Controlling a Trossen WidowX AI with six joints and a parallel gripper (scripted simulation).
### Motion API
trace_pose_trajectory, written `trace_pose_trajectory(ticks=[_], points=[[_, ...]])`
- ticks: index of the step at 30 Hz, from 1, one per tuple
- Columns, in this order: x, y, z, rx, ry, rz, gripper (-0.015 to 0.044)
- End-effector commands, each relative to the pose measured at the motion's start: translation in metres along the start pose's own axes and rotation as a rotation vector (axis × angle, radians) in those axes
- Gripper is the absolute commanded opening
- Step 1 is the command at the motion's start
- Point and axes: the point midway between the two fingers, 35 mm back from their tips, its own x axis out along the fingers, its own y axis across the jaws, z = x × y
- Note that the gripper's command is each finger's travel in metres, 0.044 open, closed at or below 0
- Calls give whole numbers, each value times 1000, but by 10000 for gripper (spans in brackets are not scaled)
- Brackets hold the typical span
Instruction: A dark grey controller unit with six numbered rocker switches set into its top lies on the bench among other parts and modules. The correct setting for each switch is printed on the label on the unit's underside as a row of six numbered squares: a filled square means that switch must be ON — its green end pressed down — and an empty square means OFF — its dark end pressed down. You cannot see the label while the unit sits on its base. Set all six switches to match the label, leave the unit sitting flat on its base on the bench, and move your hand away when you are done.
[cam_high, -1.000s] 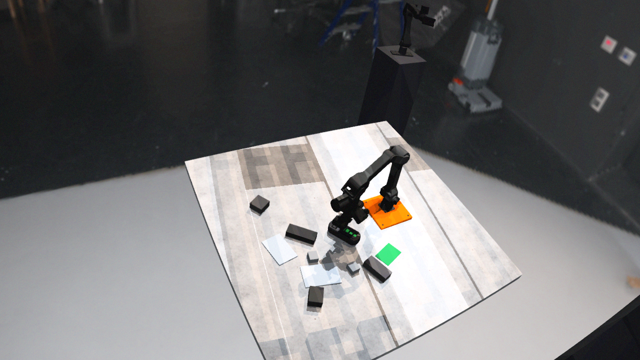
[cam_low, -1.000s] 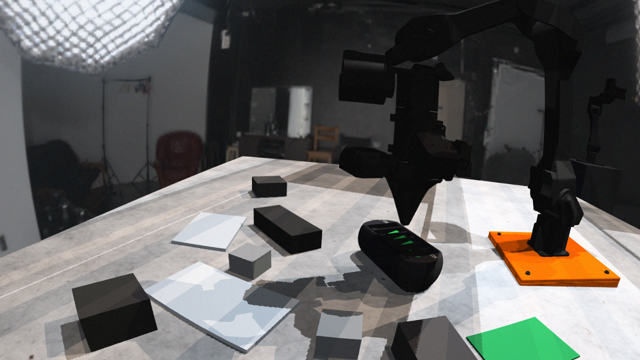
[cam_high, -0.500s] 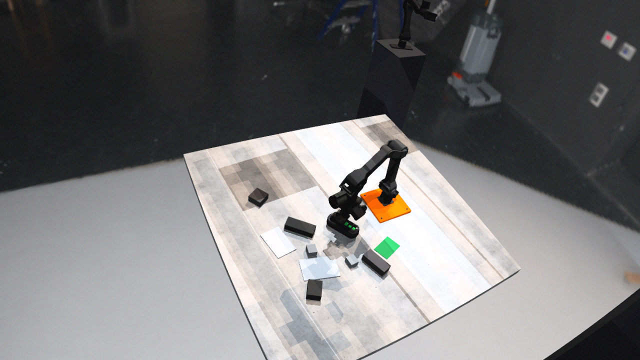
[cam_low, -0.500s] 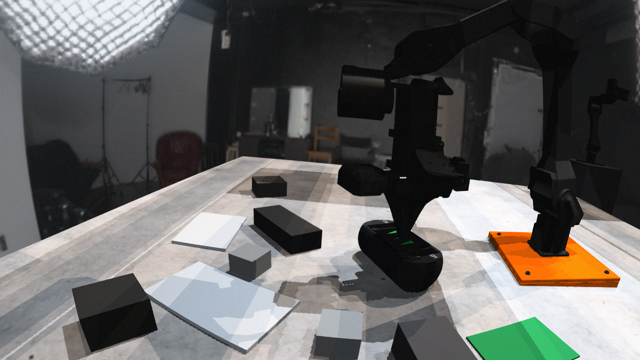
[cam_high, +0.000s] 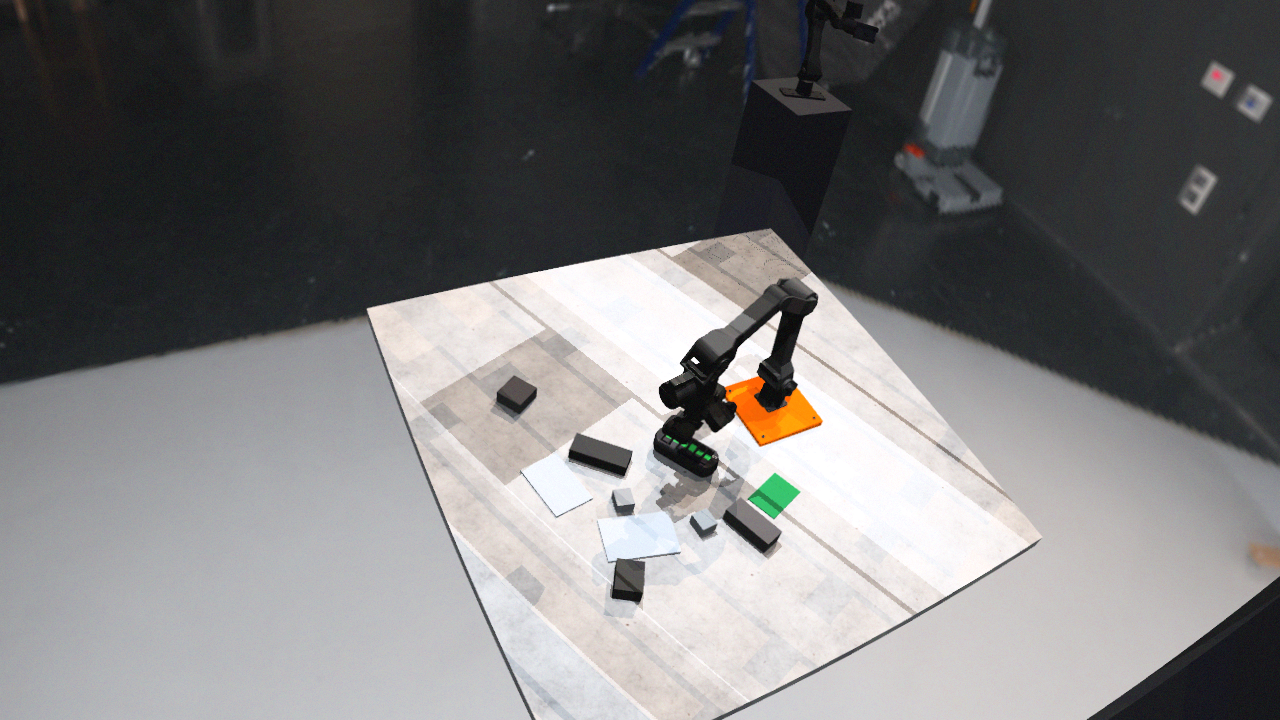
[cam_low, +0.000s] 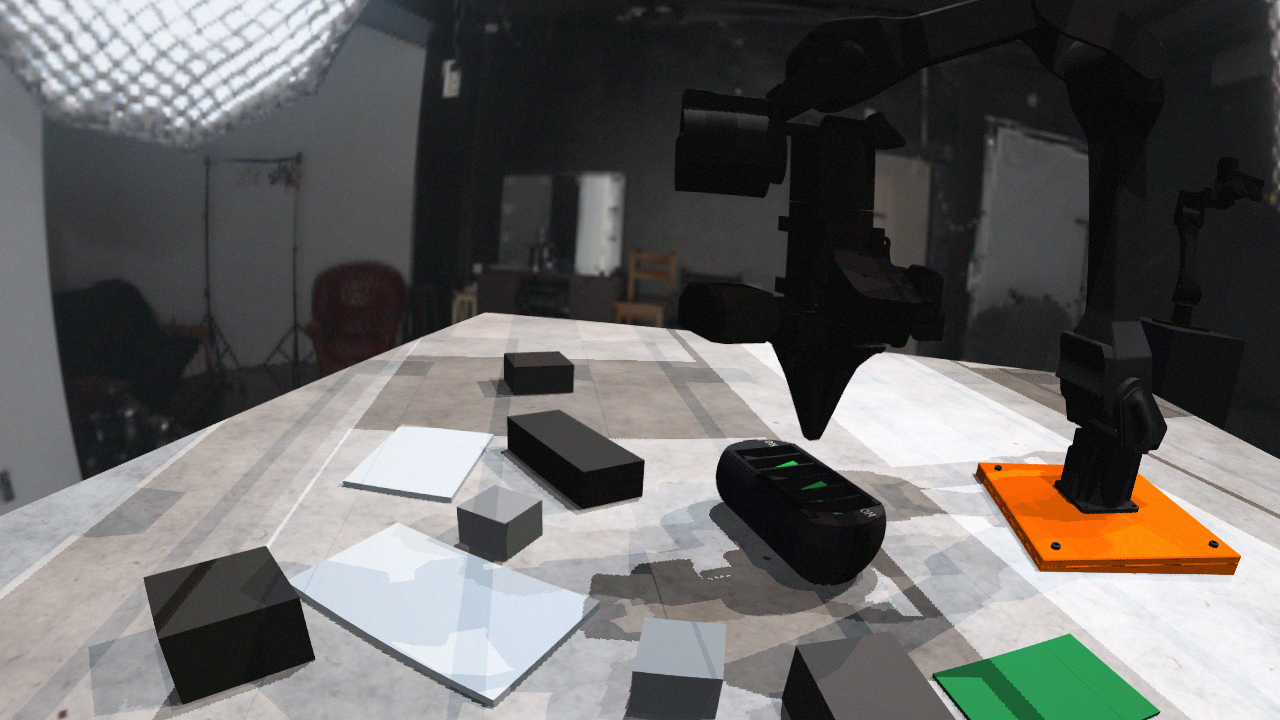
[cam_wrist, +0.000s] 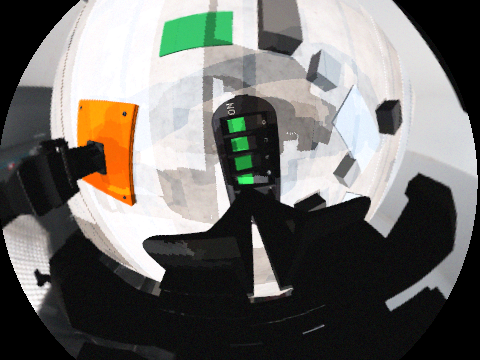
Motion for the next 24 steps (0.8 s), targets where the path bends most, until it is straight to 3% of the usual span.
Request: trace_pose_trajectory(ticks=[1, 7, 24], points=[[-13, 0, 0, -2, 3, -9, 0], [-13, 1, -20, -3, 5, -9, 0], [10, 0, -20, -3, 5, -9, 0]])
